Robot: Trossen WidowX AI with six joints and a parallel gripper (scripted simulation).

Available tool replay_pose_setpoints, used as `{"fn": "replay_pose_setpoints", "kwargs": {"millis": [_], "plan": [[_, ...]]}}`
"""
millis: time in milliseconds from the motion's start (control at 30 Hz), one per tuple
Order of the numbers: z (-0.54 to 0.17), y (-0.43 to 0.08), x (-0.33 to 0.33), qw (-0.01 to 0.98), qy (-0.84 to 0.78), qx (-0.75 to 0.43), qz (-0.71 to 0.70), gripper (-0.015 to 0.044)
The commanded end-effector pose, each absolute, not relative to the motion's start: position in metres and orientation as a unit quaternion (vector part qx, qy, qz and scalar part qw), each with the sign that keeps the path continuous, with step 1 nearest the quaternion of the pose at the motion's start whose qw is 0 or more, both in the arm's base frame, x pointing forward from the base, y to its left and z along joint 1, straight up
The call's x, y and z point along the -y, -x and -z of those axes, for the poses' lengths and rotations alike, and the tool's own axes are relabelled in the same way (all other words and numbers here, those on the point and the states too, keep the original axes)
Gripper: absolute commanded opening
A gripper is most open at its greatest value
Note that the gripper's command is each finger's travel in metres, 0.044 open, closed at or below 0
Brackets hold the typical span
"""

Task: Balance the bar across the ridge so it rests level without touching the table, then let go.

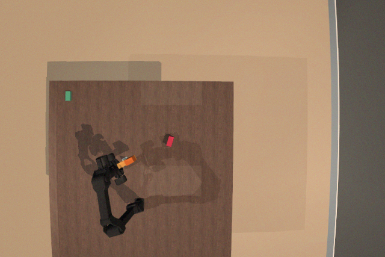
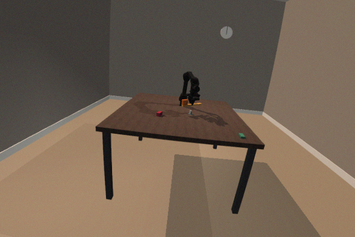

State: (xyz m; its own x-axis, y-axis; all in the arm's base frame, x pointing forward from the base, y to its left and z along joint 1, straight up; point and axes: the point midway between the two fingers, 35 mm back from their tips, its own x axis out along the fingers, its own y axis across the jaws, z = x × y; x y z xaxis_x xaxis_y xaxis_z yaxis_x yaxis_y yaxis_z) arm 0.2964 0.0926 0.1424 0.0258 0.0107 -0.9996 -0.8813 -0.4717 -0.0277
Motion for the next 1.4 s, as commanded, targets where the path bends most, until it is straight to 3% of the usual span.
{"fn": "replay_pose_setpoints", "kwargs": {"millis": [0,1367], "plan": [[-0.143,-0.292,-0.106,0.368,0.614,-0.354,-0.602,0.0],[-0.1,-0.286,-0.122,0.364,0.616,-0.349,-0.605,0.0]]}}
